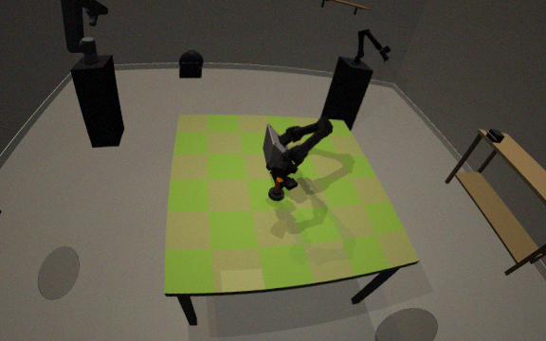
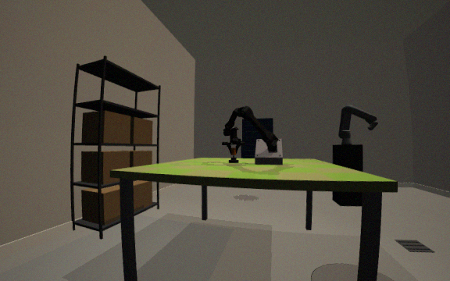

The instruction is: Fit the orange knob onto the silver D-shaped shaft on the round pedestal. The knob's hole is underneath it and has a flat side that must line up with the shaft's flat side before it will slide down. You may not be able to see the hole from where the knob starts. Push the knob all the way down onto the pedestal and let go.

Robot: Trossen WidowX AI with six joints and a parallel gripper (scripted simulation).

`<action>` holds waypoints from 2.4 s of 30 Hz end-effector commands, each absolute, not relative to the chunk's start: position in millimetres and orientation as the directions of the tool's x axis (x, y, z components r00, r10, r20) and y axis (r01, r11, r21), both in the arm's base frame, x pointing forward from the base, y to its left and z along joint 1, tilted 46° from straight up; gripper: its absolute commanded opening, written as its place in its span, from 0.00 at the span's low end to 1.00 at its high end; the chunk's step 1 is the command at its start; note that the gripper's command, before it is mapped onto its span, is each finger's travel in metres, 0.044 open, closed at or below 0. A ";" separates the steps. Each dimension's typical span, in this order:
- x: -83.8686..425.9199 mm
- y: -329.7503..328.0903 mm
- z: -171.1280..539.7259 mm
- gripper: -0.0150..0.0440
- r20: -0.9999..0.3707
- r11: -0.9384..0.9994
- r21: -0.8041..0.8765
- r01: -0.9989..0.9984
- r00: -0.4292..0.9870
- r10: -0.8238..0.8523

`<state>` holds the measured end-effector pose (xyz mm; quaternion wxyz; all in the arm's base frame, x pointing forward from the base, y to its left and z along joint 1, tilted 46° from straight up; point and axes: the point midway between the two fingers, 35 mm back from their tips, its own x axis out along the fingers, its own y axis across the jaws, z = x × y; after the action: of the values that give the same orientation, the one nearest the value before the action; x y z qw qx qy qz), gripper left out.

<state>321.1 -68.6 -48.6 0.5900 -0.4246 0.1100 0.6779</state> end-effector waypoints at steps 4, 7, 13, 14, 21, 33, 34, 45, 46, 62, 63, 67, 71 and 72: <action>320.6 -69.4 -48.5 0.25 -0.706 0.009 -0.075 -0.997 0.059 0.706; 320.3 -68.8 -49.3 0.25 -0.706 0.152 0.069 -0.986 0.059 0.706; 320.9 -67.8 -50.5 0.25 -0.706 0.416 0.346 -0.841 0.059 0.706; 321.1 -67.7 -50.6 0.25 -0.706 0.455 0.388 -0.802 0.059 0.706; 322.6 -67.5 -51.1 0.25 -0.706 0.645 0.607 -0.464 0.059 0.706; 324.9 -69.5 -50.0 0.25 -0.706 0.656 0.683 0.321 0.060 0.706; 324.9 -69.7 -49.9 0.25 -0.706 0.636 0.669 0.385 0.060 0.706; 323.9 -71.2 -48.5 0.25 -0.706 0.270 0.346 0.899 0.059 0.706; 323.6 -71.2 -48.4 0.25 -0.706 0.235 0.313 0.920 0.059 0.706; 317.1 -71.2 -48.5 0.25 -0.706 0.125 0.207 0.970 0.059 0.706; 316.6 -71.3 -48.4 0.25 -0.706 0.125 0.207 0.970 0.059 0.706; 316.3 -71.3 -48.6 0.25 -0.706 0.125 0.207 0.970 0.059 0.706; 317.2 -70.5 -49.4 0.25 -0.706 0.125 0.207 0.970 0.059 0.706; 317.6 -70.2 -49.6 0.25 -0.706 0.125 0.207 0.970 0.059 0.706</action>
<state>317.1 -69.6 -49.8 -0.3581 -0.6331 -0.6622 0.1802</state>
